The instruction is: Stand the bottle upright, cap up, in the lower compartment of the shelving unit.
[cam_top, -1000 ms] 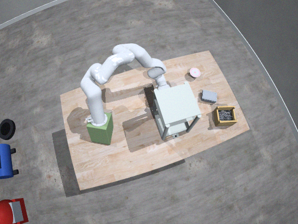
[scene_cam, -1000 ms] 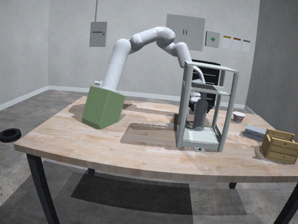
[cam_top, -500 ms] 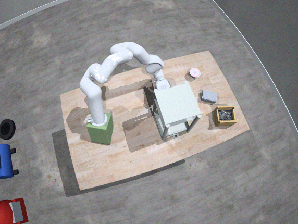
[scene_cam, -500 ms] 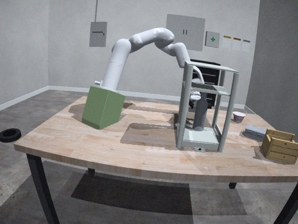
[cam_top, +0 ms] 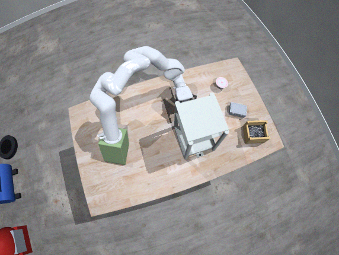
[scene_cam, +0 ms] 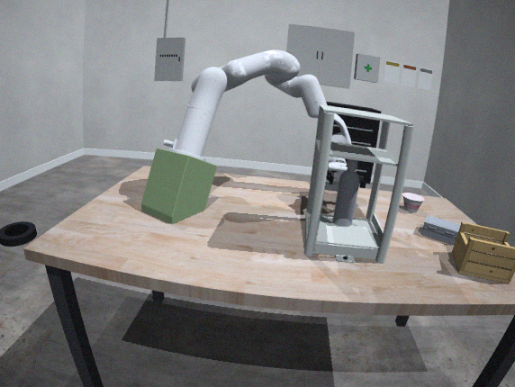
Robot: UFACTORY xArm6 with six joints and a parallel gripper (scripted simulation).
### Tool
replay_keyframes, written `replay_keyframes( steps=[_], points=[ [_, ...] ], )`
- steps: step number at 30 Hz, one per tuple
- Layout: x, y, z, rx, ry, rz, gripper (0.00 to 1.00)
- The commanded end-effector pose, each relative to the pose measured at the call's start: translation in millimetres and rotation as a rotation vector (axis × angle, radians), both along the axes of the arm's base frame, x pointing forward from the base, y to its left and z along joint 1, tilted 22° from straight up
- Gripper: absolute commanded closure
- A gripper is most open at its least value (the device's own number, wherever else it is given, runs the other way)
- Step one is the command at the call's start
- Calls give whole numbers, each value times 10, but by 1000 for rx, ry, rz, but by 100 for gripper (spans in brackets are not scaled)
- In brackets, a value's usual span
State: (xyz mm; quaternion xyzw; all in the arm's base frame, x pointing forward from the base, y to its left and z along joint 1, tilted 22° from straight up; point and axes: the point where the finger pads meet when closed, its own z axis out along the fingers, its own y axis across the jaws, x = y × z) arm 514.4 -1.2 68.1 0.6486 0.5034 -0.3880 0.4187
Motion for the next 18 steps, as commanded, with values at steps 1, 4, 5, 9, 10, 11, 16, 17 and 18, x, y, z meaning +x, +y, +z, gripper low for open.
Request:
replay_keyframes(
  steps=[1, 4, 5, 9, 10, 11, 16, 17, 18],
  points=[
    [16, 77, 45, 0, -3, -1, 14],
    [19, 115, 59, 0, -3, -1, 14],
    [21, 132, 65, 0, -3, -1, 14],
    [26, 194, 88, 0, -3, -1, 14],
    [27, 207, 93, 0, -3, -1, 14],
    [28, 220, 98, 0, -3, -1, 14],
    [33, 271, 117, 0, -3, -1, 14],
    [33, 279, 120, 0, -3, -1, 14],
    [33, 279, 120, 0, -3, -1, 14]
  ],
)
